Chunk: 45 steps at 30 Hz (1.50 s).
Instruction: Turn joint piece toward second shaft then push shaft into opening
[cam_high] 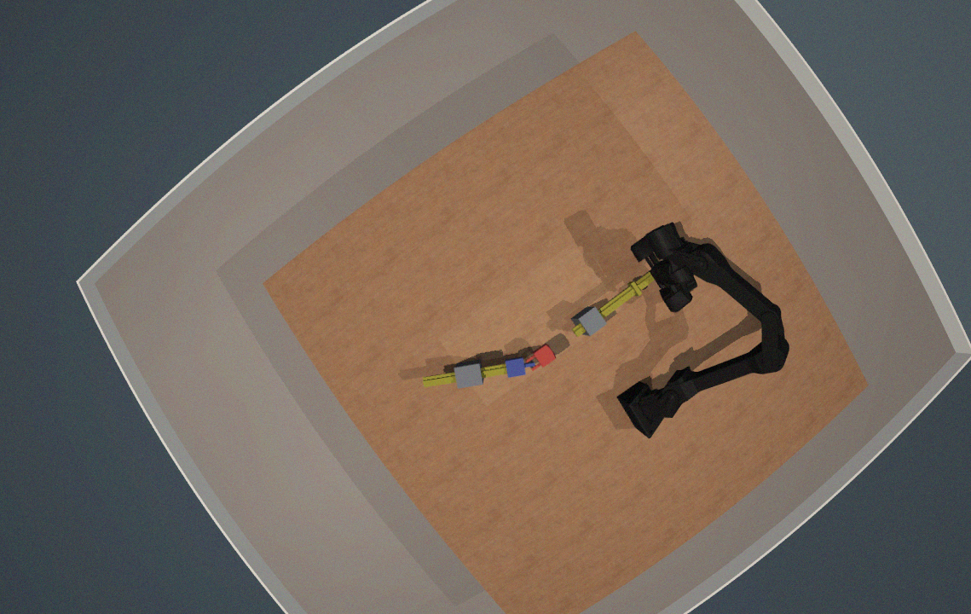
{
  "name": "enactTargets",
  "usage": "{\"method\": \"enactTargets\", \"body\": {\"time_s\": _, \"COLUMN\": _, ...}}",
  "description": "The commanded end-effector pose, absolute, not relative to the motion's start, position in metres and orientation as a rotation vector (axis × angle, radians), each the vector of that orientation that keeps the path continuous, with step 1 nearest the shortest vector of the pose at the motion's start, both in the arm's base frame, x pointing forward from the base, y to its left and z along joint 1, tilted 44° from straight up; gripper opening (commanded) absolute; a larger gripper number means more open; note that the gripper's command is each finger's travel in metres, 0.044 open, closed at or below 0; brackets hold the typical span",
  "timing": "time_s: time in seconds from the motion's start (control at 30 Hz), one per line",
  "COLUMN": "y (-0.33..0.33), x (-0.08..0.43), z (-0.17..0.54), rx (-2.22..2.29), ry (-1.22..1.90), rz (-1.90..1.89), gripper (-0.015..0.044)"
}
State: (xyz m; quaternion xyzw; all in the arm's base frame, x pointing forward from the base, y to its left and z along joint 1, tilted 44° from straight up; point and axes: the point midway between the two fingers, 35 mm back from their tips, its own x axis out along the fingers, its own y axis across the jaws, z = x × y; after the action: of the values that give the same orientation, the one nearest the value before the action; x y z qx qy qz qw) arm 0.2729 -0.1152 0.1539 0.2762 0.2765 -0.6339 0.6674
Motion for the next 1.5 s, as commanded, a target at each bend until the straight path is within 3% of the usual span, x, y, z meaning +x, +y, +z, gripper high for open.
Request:
{"method": "enactTargets", "body": {"time_s": 0.0, "y": -0.12, "x": 0.272, "z": 0.149, "rx": 0.617, "ry": 0.623, "rz": -1.432, "gripper": 0.044}}
{"method": "enactTargets", "body": {"time_s": 0.4, "y": -0.132, "x": 0.272, "z": 0.137, "rx": 0.616, "ry": 0.621, "rz": -1.432, "gripper": 0.044}}
{"method": "enactTargets", "body": {"time_s": 0.83, "y": -0.132, "x": 0.272, "z": 0.137, "rx": 0.616, "ry": 0.621, "rz": -1.432, "gripper": 0.0102}}
{"method": "enactTargets", "body": {"time_s": 1.27, "y": -0.132, "x": 0.272, "z": 0.137, "rx": 0.616, "ry": 0.621, "rz": -1.432, "gripper": 0.0102}}
{"method": "enactTargets", "body": {"time_s": 1.33, "y": -0.132, "x": 0.272, "z": 0.137, "rx": 0.616, "ry": 0.621, "rz": -1.432, "gripper": 0.0067}}
{"method": "enactTargets", "body": {"time_s": 1.47, "y": -0.132, "x": 0.272, "z": 0.137, "rx": 0.616, "ry": 0.621, "rz": -1.432, "gripper": 0.0067}}
